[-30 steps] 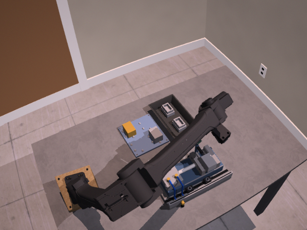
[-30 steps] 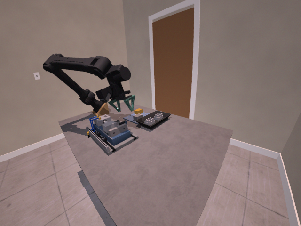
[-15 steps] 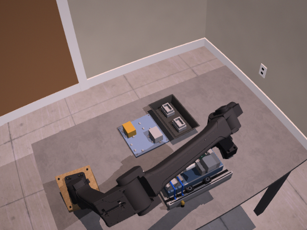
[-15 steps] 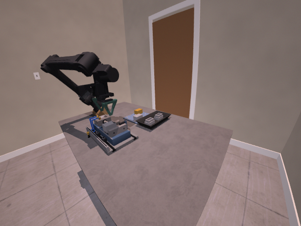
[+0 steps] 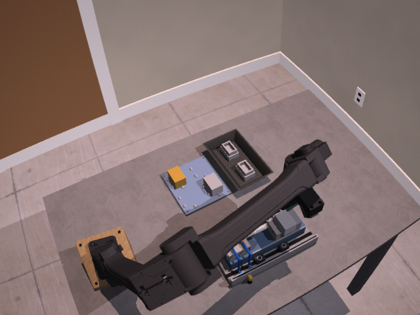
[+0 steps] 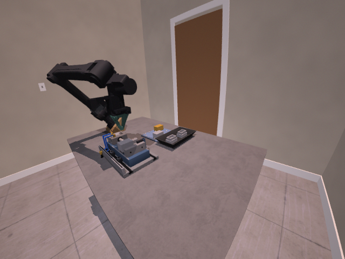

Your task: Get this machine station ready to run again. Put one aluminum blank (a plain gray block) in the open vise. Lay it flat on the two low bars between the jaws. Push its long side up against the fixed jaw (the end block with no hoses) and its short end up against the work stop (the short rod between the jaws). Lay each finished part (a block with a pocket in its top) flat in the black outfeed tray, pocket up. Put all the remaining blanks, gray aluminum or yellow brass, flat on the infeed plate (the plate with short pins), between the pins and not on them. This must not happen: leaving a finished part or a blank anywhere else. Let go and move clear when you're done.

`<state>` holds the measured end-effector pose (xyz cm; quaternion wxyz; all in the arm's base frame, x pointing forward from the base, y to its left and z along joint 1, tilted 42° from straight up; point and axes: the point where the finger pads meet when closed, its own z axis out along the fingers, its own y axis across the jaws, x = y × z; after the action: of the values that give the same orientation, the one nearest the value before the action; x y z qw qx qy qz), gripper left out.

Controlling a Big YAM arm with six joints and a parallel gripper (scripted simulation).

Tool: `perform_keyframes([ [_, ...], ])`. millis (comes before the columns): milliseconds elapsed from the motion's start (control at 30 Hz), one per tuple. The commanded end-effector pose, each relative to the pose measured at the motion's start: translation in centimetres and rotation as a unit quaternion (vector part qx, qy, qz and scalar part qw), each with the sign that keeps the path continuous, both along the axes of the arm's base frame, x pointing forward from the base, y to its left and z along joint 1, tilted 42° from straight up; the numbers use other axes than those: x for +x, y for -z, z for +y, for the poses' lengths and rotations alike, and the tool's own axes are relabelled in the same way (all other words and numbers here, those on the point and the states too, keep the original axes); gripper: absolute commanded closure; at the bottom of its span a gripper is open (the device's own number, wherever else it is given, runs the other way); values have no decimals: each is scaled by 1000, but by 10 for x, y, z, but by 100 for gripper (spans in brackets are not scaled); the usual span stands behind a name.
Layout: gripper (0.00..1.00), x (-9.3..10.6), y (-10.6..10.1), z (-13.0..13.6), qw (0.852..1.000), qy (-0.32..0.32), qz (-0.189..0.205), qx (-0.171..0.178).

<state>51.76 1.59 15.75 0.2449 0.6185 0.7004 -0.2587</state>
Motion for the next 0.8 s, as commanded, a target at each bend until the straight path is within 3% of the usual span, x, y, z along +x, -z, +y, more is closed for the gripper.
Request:
perform_keyframes([
  [0,100,12,-22,19,1000,-10,-26,6],
  [767,100,11,-25,20,1000,-11,-29,7],
])
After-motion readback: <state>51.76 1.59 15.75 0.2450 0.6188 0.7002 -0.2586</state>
